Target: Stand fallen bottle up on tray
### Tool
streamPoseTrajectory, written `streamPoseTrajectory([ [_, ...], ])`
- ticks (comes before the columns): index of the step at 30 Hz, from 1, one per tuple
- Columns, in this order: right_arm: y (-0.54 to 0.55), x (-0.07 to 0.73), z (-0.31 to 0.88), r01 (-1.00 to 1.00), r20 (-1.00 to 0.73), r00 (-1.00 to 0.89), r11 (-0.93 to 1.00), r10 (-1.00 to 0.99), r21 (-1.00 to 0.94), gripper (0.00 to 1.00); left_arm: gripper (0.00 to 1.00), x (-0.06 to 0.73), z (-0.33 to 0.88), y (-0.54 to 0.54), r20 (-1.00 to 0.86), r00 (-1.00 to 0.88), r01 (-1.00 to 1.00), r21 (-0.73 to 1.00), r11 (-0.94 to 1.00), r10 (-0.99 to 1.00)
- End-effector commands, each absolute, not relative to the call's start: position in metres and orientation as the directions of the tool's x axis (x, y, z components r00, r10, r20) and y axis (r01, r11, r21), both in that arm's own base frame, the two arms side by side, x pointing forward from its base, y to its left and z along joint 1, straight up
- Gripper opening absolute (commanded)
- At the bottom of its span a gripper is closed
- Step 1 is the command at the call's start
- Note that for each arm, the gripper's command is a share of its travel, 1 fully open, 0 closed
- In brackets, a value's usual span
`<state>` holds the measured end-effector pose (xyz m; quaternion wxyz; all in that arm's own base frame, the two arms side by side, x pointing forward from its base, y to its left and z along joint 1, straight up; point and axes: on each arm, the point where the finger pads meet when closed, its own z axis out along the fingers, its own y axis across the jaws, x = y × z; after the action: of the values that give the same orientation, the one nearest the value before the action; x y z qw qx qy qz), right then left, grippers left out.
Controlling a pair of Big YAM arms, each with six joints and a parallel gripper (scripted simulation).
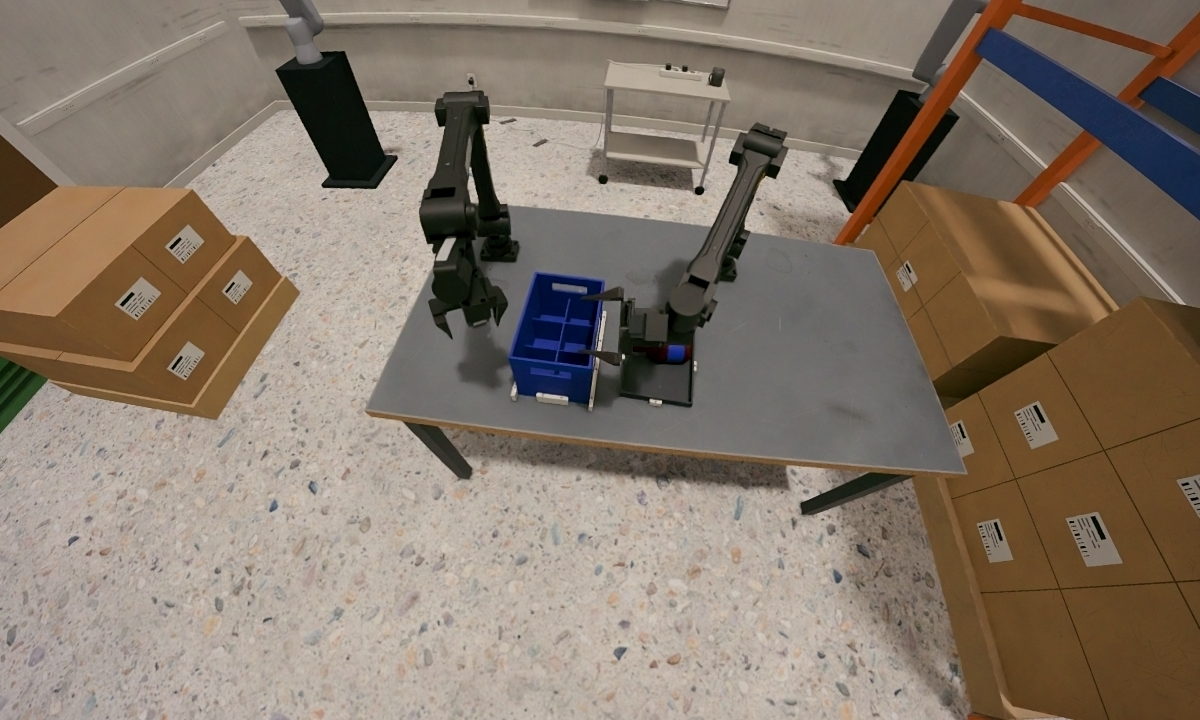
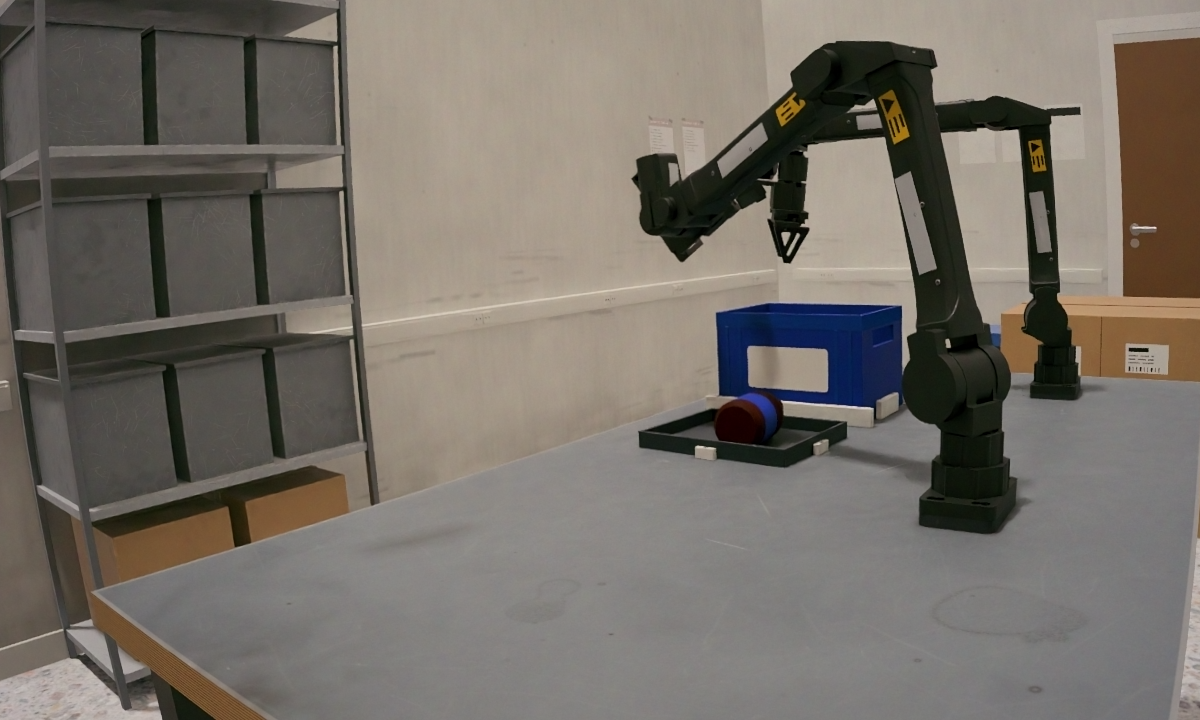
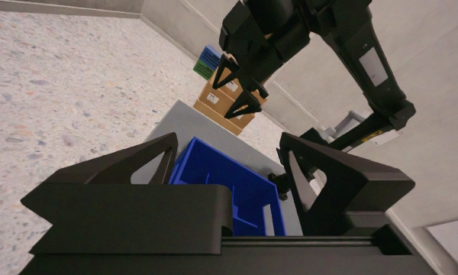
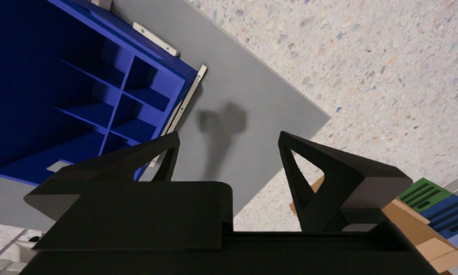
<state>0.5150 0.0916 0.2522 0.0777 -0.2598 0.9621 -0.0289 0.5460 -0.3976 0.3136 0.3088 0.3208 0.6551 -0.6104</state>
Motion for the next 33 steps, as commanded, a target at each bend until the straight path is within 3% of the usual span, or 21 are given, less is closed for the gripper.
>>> streamPoseTrajectory([
  [1, 0.092, 0.516, 0.258, -0.494, -0.146, -0.851, 0.864, -0.504, -0.1, 1.0, 1.0, 0.546, 0.321, -0.398, -0.804, -0.593, 0.805, -0.591, 0.046, 0.039],
  [21, 0.103, 0.508, 0.257, -0.489, -0.174, -0.848, 0.866, -0.5, -0.103, 1.0, 1.0, 0.537, 0.318, -0.391, -0.818, -0.573, 0.819, -0.571, 0.061, 0.05],
  [33, 0.238, 0.434, 0.279, -0.577, -0.592, -0.612, 0.808, -0.524, -0.118, 1.0, 1.0, 0.482, 0.264, -0.329, -0.802, -0.562, 0.804, -0.472, 0.361, 0.202],
])
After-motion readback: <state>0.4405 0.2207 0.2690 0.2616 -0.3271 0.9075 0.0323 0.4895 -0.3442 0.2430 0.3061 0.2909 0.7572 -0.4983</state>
